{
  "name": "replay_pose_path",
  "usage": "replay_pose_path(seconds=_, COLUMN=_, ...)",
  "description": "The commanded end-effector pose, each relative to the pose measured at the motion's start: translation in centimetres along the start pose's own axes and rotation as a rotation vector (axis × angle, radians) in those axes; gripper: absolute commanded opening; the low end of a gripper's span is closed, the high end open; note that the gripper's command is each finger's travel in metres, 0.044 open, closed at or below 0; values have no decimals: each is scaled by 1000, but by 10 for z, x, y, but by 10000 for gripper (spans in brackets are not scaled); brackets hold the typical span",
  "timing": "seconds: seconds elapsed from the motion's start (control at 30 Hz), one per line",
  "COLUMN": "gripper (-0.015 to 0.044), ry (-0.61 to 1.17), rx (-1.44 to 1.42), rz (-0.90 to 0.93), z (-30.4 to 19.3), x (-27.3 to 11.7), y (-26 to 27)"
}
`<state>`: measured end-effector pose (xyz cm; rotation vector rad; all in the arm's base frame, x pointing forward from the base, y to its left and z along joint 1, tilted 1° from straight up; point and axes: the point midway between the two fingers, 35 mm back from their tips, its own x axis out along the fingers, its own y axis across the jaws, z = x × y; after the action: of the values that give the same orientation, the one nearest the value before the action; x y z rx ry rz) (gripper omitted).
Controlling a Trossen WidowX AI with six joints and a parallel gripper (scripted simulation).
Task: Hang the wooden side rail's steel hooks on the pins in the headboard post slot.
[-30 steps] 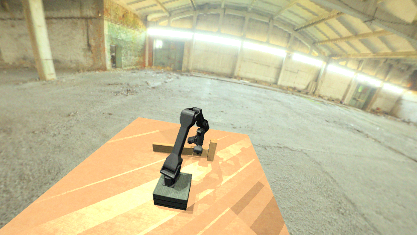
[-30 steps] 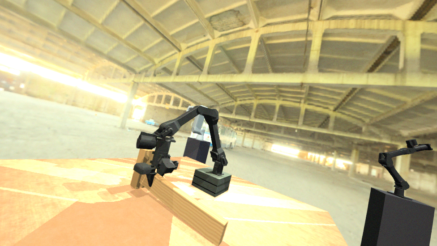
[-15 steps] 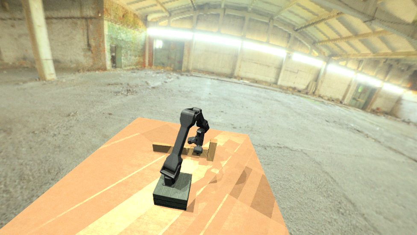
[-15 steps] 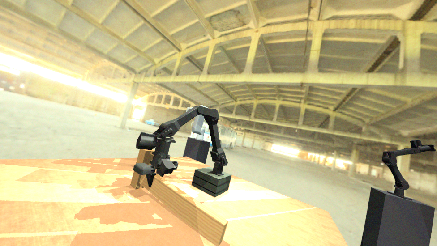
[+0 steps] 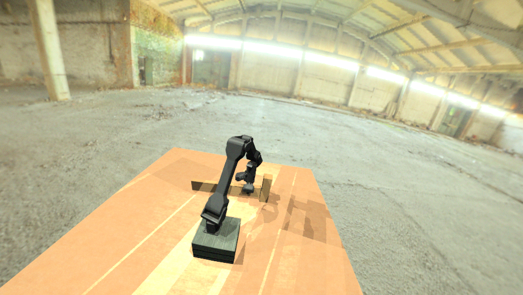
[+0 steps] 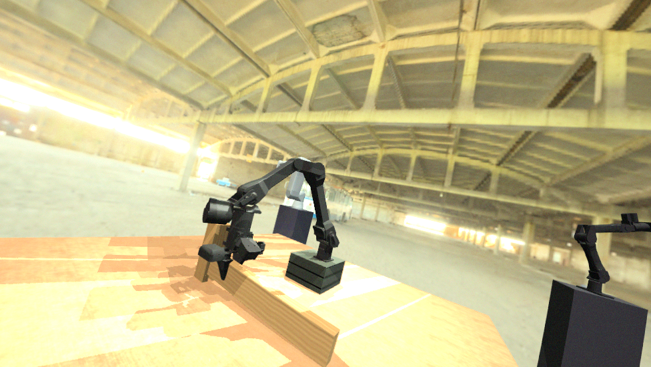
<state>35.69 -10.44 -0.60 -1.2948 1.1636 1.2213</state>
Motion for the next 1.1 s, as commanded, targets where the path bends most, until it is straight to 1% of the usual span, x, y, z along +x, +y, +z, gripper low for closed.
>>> replay_pose_path(seconds=0.0, gripper=0, ry=6, rx=2, rz=-3, z=-1, x=0, y=-1)
replay_pose_path(seconds=1.07, gripper=0, ry=6, rx=2, rz=-3, z=-1, x=5, y=-1)
